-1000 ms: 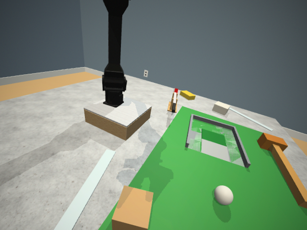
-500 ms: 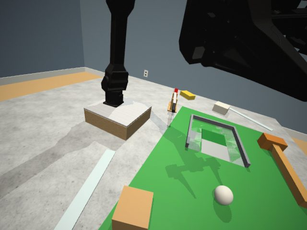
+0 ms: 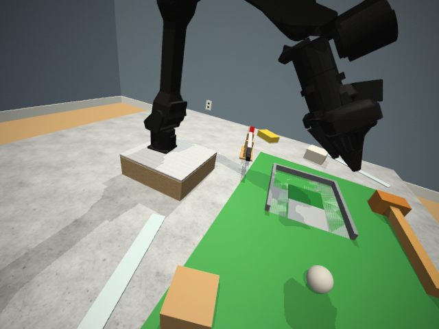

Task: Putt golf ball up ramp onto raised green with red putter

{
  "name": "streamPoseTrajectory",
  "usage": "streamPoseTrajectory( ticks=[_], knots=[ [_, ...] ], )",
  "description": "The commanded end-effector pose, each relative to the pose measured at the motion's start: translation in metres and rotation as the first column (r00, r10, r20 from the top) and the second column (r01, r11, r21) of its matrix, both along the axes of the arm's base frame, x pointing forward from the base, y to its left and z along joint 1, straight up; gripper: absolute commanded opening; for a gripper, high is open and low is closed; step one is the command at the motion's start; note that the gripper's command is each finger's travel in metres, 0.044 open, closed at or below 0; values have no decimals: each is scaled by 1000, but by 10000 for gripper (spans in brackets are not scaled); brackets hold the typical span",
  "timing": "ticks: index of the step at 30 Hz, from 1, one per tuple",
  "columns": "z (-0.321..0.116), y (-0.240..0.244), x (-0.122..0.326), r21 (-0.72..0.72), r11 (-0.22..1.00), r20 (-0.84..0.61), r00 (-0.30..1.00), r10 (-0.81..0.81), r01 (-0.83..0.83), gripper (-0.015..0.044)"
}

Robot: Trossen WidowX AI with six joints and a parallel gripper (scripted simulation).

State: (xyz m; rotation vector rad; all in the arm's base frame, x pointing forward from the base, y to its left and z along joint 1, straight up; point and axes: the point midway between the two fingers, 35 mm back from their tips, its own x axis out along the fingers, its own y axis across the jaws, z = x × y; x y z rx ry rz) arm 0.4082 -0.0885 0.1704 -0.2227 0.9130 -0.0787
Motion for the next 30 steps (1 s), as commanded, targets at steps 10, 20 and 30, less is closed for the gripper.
streamPoseTrajectory(
  ticks=[10,20,30],
  knots=[
    [-77,161,-90,52,459,-366,411,835,-887,440],
    [-99,212,-162,178,-38,-380,-104,919,-983,440],
    [-101,213,-163,178,-38,-380,-104,919,-983,440]
  ],
)
